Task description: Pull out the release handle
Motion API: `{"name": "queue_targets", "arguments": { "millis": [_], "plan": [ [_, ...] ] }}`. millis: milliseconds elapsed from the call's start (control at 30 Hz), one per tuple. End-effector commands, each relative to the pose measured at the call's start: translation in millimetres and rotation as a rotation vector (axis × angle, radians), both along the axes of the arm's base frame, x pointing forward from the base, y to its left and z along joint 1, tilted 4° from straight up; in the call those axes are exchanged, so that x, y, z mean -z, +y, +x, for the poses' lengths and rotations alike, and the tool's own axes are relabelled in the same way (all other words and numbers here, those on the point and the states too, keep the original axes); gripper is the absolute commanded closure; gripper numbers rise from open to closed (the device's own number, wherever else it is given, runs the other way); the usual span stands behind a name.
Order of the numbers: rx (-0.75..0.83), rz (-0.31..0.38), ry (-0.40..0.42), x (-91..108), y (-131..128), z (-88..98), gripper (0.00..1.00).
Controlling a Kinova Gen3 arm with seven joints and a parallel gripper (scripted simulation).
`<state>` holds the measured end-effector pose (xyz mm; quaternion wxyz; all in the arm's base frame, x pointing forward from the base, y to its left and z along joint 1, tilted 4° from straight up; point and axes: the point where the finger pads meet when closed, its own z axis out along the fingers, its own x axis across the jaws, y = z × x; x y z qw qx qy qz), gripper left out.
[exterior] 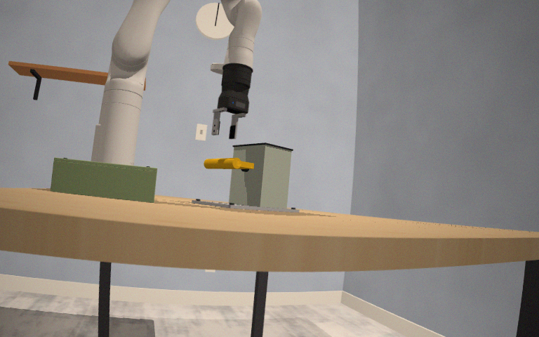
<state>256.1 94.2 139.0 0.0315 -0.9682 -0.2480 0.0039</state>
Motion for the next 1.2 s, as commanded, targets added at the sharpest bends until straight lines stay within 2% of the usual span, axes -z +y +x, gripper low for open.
{"name": "queue_targets", "arguments": {
  "millis": [0,533,1167],
  "plan": [
    [-0.007,-0.001,-0.014,-1.6,-1.4,4.6,0.03],
    [-0.007,-0.001,-0.014,-0.4,-1.4,4.3,0.03],
    [-0.008,-0.001,-0.009,15.4,-1.3,1.3,0.03]
  ]
}}
